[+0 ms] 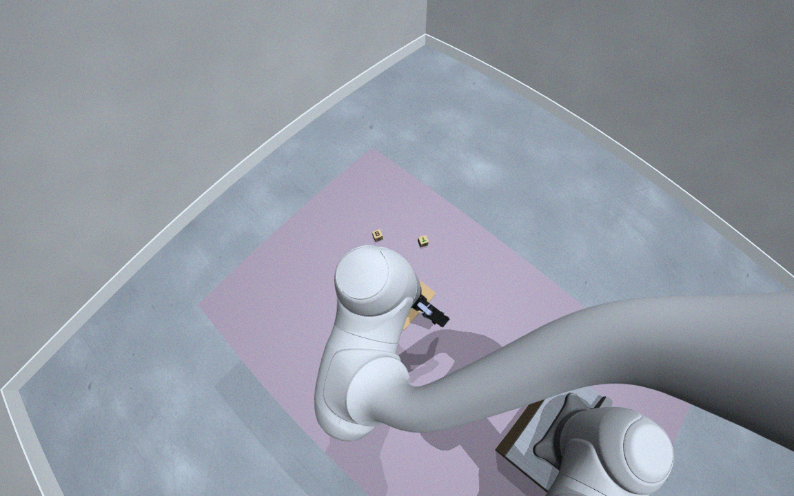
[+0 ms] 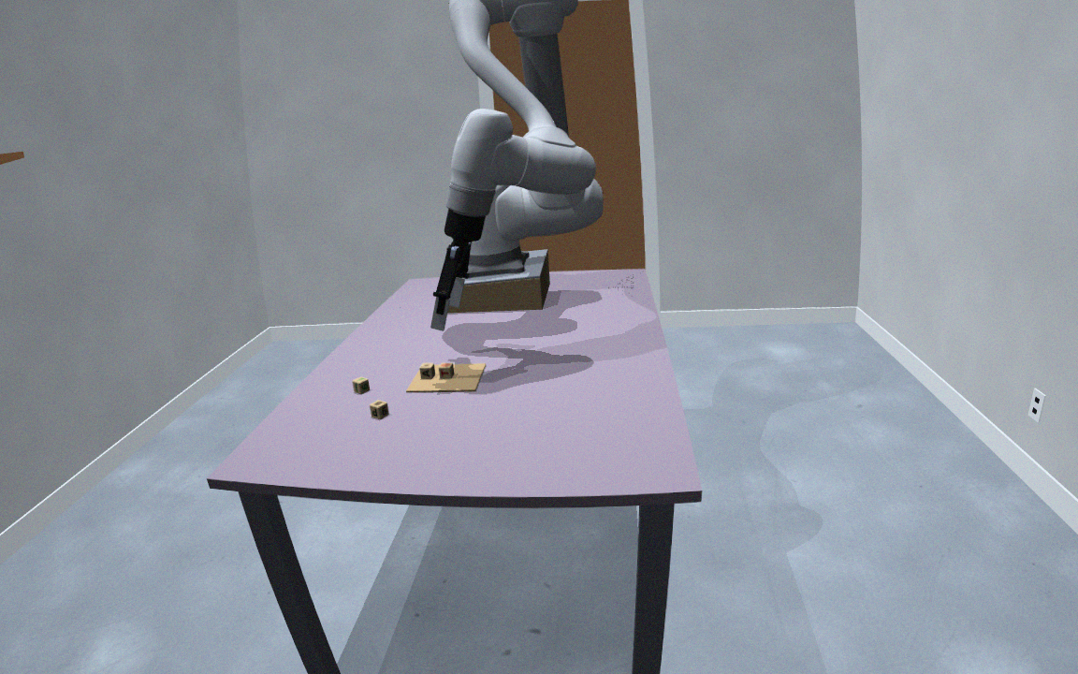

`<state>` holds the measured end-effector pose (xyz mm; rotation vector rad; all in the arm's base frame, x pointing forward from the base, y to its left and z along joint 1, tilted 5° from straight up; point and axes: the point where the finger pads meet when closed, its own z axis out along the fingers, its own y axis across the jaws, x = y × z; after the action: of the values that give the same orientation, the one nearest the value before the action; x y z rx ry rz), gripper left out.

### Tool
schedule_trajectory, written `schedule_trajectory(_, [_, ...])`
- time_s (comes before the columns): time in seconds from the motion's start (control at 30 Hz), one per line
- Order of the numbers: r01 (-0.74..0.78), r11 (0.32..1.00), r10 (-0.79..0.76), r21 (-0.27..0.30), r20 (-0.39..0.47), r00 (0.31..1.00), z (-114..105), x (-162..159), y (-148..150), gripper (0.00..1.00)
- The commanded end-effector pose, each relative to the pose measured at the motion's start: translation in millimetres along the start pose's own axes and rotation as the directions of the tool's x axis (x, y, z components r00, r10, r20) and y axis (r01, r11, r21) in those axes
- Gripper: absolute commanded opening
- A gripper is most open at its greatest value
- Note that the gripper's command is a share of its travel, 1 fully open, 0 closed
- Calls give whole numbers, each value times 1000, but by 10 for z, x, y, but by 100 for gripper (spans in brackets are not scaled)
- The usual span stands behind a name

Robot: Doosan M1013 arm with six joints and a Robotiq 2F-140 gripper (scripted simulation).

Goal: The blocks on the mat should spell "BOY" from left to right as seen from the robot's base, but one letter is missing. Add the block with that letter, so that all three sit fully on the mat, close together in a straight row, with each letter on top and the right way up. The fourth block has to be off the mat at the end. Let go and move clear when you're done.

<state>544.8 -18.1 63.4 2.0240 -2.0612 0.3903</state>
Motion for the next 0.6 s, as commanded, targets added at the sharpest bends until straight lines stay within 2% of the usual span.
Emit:
schedule_trajectory(0.0, [-6,1000,6,13,-34,999,190,-81,-314,100])
schedule_trajectory(0.13, [-6,1000,7,26,-51,999,323,-172,-518,100])
schedule_trajectory(0.57, [-6,1000,7,27,-52,999,333,-179,-532,100])
